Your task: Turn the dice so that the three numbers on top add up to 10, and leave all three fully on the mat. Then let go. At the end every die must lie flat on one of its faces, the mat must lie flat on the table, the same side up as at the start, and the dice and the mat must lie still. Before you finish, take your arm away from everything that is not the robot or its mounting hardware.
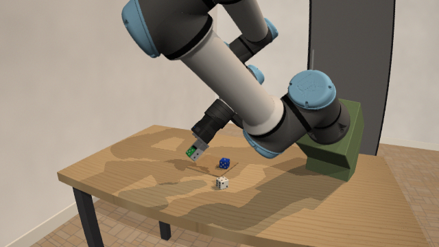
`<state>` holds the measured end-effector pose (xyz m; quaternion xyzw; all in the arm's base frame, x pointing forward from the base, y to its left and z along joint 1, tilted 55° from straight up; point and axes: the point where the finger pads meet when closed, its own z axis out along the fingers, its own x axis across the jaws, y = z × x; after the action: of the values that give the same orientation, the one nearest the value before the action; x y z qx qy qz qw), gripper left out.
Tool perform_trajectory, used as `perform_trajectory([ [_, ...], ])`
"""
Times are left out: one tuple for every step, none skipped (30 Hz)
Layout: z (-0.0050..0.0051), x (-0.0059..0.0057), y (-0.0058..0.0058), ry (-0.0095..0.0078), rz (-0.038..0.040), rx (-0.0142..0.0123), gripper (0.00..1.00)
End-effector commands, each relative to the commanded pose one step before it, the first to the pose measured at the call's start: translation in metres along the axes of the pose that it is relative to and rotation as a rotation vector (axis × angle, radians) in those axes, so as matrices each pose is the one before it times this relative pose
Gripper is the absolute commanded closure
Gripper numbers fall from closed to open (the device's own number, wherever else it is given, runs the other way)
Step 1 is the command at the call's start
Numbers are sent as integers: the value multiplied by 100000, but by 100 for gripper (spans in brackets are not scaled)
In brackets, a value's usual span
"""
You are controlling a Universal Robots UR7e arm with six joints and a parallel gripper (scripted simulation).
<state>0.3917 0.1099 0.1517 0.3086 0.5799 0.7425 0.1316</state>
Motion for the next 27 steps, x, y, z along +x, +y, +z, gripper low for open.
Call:
perform_trajectory([
  [31, -3, -194, 2539, -839, -13576, 43],
  [-4, -37, 1, -158, -11, -1278, 43],
  [0, 0, 0, 0, 0, 0, 43],
  [0, 0, 0, 0, 0, 0, 43],
  [7, 12, -9, 87, 5, -1206, 43],
  [11, 31, -12, 180, 11, -1152, 43],
  [8, 24, -9, 135, 7, -1105, 43],
  [5, 17, -7, 96, 4, -1054, 43],
  [3, 10, -5, 61, 1, -1000, 43],
  [1, 5, -3, 31, -1, -944, 43],
  [-1, 1, -2, 6, -3, -885, 43],
  [-2, -3, -1, -15, -4, -826, 43],
  [-3, -6, -1, -31, -6, -766, 43],
  [-4, -8, 0, -43, -7, -705, 43],
  [-5, -10, 0, -52, -7, -644, 43],
  [-5, -11, 0, -58, -7, -584, 43],
  [-5, -11, 0, -60, -7, -524, 43],
  [-5, -11, 0, -60, -7, -466, 43],
  [-5, -11, 0, -58, -7, -410, 43],
  [0, 0, 0, 0, 0, 0, 43],
  [0, 0, 0, 0, 0, 0, 43],
  [-5, -10, 0, -54, -6, -356, 43],
  [-4, -9, 0, -49, -6, -304, 43],
  [-4, -8, 0, -43, -5, -255, 43],
  [-3, -7, 0, -37, -4, -209, 43],
  [-3, -6, 0, -30, -3, -166, 43],
  [-2, -5, 0, -24, -3, -128, 43],
])
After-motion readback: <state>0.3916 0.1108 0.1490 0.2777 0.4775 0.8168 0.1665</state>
